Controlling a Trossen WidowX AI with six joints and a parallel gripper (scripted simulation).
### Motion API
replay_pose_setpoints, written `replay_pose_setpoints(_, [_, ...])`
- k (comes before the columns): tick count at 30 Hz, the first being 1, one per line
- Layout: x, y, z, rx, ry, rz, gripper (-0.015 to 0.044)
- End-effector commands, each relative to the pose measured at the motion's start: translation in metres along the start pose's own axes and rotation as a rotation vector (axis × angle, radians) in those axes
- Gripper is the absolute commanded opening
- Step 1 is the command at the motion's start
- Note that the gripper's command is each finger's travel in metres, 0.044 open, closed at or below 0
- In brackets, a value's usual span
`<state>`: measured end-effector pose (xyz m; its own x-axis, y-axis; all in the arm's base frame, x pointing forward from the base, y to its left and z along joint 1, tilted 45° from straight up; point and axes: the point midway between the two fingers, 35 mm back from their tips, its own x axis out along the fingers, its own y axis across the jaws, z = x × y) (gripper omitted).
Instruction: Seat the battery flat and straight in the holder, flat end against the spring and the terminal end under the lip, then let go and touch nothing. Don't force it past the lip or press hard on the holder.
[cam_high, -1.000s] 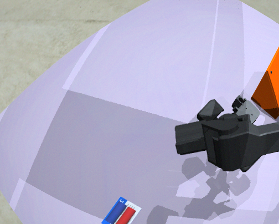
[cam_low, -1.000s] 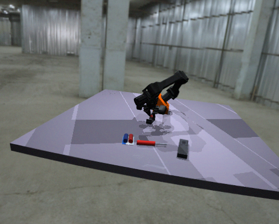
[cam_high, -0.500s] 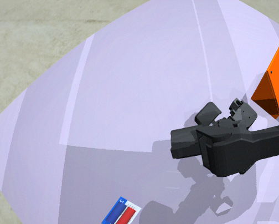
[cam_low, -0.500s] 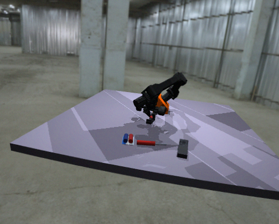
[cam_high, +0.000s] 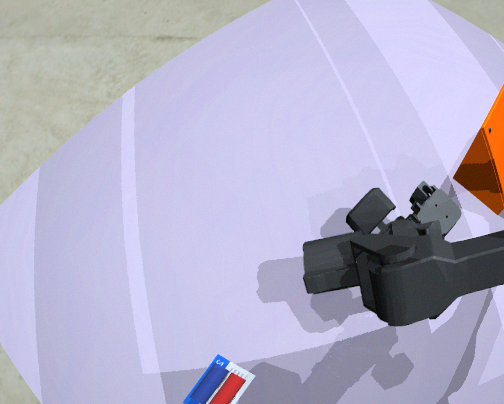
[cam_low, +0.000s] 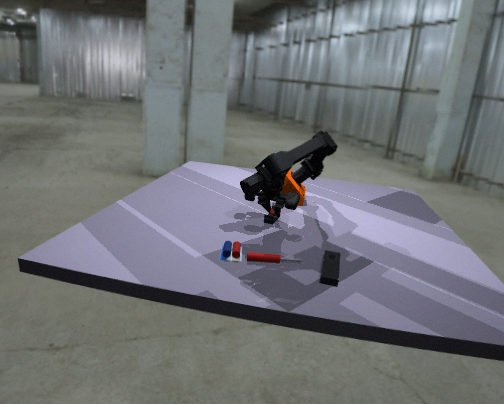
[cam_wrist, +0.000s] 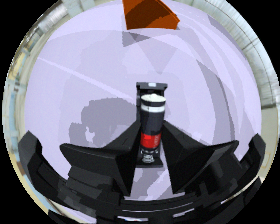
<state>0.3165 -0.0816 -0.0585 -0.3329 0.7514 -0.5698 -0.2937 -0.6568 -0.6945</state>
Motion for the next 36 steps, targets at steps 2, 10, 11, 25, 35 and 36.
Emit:
replay_pose_setpoints(2, [-0.0034,0.0001,-0.006,0.003,0.018,0.003,0.0071])
replay_pose_setpoints(10, [-0.0038,0.0004,-0.0078,0.004,0.037,0.006,0.0071])
replay_pose_setpoints(11, [-0.0036,0.0005,-0.0078,0.004,0.041,0.007,0.0071])
replay_pose_setpoints(25, [-0.0013,0.002,-0.0086,0.009,0.1,0.013,0.0071])
replay_pose_setpoints(35, [0.0003,0.0028,-0.0087,0.011,0.141,0.016,0.0071])
replay_pose_setpoints(36, [0.0004,0.0028,-0.0087,0.012,0.145,0.017,0.0071])
